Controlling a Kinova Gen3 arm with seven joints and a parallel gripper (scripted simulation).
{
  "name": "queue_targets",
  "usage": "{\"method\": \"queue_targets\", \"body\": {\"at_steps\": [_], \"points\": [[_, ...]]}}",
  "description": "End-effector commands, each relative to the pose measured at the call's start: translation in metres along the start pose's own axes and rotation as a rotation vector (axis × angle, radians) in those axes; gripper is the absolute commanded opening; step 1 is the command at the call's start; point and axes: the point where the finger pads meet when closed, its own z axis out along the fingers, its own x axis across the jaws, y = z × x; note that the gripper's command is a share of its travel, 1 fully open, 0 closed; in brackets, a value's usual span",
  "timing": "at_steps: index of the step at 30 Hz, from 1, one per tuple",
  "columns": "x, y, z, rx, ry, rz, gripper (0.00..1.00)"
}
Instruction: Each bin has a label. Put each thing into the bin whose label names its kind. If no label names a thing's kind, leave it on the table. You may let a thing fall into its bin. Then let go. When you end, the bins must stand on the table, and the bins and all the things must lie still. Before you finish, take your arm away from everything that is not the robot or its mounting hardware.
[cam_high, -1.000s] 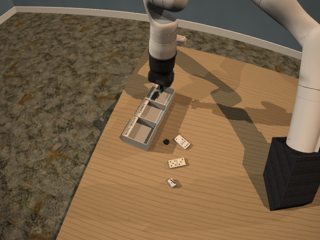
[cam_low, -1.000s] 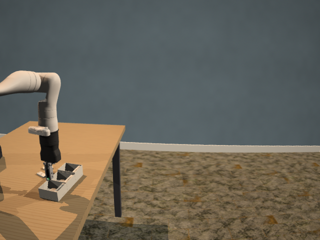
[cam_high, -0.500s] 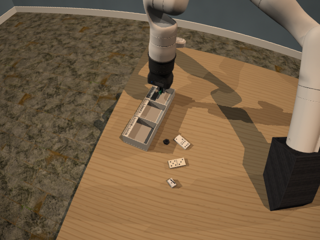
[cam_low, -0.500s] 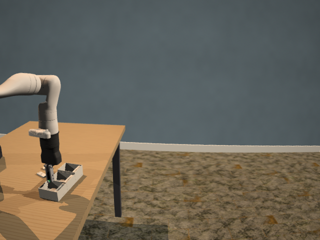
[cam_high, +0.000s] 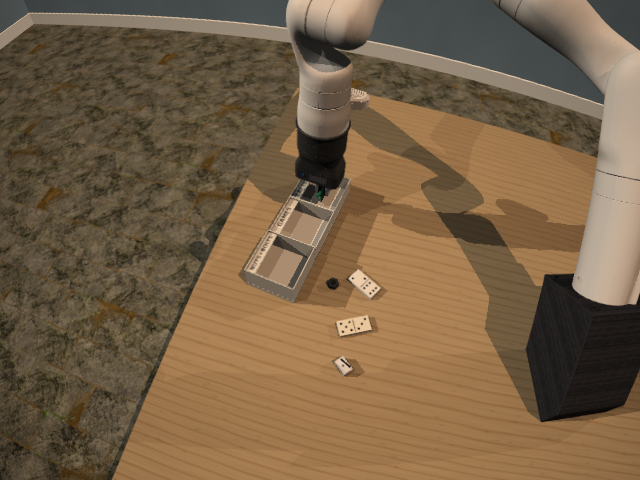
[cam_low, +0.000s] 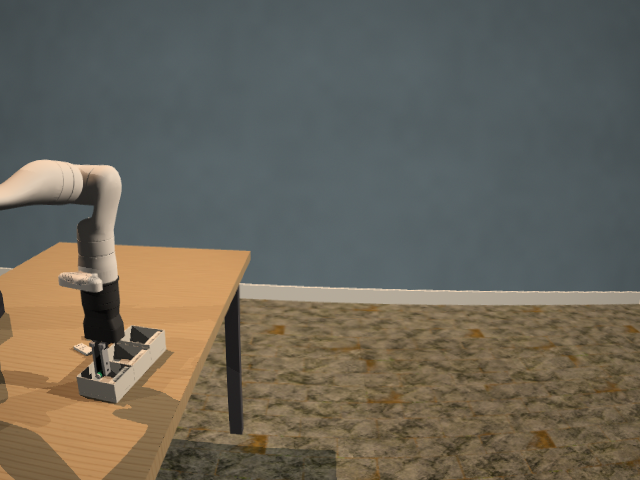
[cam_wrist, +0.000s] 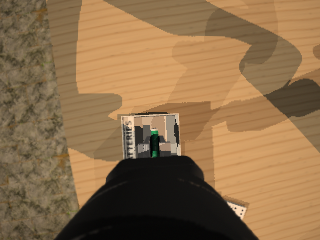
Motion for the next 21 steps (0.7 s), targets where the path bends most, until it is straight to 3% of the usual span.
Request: {"method": "queue_targets", "body": {"at_steps": [1, 6, 20, 21], "points": [[0.0019, 0.0008, 0.0063, -0.001, 0.005, -0.001, 0.24], [0.0022, 0.0009, 0.0157, -0.001, 0.005, -0.001, 0.24], [0.0024, 0.0006, 0.0157, -0.001, 0.005, -0.001, 0.24], [0.0024, 0.0006, 0.0157, -0.001, 0.005, -0.001, 0.54]]}}
